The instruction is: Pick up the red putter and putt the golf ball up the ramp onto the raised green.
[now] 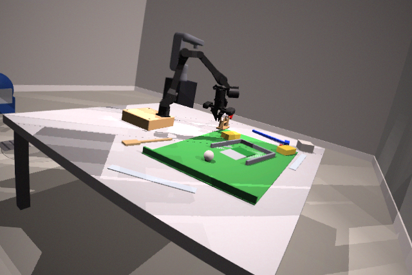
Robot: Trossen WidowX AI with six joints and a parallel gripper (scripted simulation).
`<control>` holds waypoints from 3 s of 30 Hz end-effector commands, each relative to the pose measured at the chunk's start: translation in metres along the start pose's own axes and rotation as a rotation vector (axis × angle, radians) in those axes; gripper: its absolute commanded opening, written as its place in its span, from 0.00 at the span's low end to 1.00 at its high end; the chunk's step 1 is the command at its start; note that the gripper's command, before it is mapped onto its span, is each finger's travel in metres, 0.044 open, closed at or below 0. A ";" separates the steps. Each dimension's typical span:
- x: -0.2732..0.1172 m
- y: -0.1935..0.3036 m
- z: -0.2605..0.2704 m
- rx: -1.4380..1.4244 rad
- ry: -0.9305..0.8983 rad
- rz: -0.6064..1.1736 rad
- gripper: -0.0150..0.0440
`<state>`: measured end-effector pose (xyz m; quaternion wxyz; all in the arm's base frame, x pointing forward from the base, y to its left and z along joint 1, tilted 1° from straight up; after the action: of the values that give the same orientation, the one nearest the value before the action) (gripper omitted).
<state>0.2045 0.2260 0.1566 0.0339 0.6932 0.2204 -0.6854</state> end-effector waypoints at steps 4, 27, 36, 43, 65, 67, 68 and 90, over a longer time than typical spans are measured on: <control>-0.048 -0.012 0.000 -0.005 0.013 -0.014 0.25; -0.078 0.061 -0.030 0.323 0.082 0.050 0.25; -0.093 0.107 -0.038 0.519 0.114 0.082 0.25; -0.104 0.143 -0.038 0.664 0.137 0.115 0.25; -0.135 0.239 -0.017 1.083 0.186 0.184 0.25; -0.139 0.249 -0.013 1.134 0.191 0.187 0.25; -0.141 0.254 -0.011 1.159 0.193 0.189 0.25; -0.177 0.350 0.056 1.721 0.241 0.211 0.25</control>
<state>0.2882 -0.1378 0.2313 -0.4406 0.5786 -0.4114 -0.5494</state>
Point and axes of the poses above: the point midway between the two fingers, 35 mm back from their tips, its own x axis out along the fingers, its own z axis across the jaws, y = z × x, the point moved 10 cm from there along -x, back along the fingers, and after that the axes turned 5 degrees about -x, right-handed, at the moved point
